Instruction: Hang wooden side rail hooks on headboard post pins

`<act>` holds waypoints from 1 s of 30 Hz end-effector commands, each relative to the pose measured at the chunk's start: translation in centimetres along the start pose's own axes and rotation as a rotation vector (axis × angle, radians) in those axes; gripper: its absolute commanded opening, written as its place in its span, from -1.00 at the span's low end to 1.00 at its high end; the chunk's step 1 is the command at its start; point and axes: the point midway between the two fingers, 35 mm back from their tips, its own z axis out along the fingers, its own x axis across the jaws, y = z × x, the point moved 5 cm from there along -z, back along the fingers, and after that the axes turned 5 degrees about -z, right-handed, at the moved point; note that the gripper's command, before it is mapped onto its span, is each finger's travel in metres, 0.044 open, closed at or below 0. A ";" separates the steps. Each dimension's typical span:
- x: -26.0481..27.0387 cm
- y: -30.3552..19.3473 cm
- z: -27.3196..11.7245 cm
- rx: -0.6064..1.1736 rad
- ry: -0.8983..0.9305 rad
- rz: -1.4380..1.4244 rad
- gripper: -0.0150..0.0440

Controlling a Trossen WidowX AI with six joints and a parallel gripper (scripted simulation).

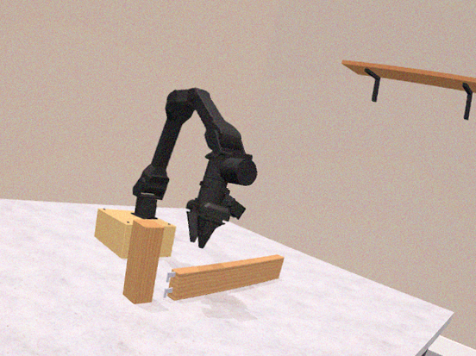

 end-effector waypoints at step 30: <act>-0.5 1.4 4.2 -0.184 0.119 -0.584 1.00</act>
